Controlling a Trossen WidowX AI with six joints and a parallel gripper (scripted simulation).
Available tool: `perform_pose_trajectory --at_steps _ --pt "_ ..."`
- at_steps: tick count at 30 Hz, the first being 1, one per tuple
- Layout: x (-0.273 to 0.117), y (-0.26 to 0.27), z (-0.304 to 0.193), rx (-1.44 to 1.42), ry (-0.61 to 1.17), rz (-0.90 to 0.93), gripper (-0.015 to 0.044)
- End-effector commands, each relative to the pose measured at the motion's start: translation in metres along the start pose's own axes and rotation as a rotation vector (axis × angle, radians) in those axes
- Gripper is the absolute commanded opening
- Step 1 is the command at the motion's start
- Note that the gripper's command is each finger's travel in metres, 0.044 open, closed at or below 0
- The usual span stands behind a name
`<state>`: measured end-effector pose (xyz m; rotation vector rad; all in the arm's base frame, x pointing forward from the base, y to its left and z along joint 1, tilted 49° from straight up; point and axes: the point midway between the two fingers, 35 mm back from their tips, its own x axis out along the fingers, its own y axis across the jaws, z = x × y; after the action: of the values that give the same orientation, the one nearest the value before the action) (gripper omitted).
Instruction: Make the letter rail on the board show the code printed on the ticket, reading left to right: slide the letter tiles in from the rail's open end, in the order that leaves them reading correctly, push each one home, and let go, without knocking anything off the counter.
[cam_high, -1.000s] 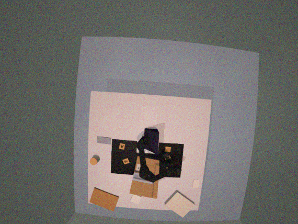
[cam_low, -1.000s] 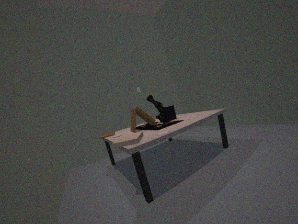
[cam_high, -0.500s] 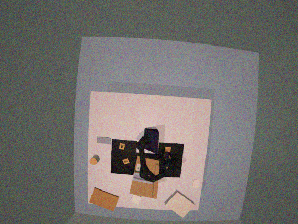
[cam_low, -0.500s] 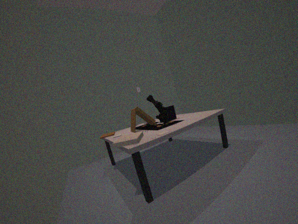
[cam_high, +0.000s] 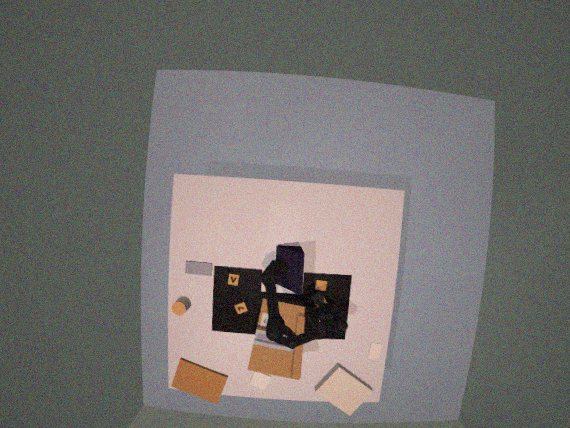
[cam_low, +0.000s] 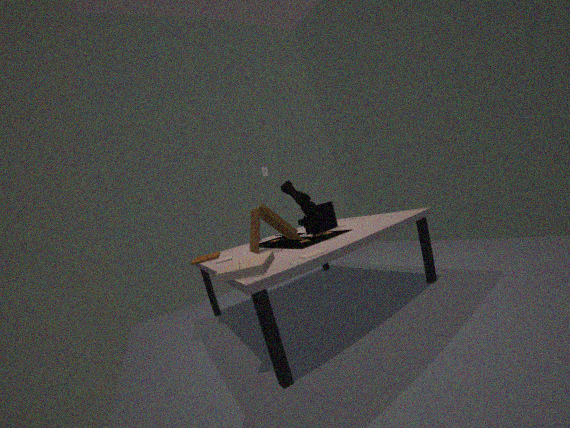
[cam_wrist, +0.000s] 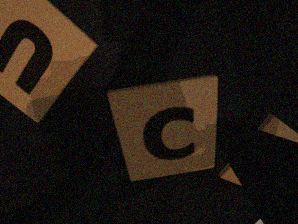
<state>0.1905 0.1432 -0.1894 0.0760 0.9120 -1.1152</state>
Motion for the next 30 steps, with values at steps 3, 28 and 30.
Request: perform_pose_trajectory --at_steps 3,28,30 --pt "-0.005 0.000 0.000 0.003 0.004 -0.002 0.0000" --pt "-0.020 0.002 0.003 -0.010 0.004 0.009 0.0000" --pt "-0.027 0.005 0.007 -0.035 0.012 0.032 0.0000"
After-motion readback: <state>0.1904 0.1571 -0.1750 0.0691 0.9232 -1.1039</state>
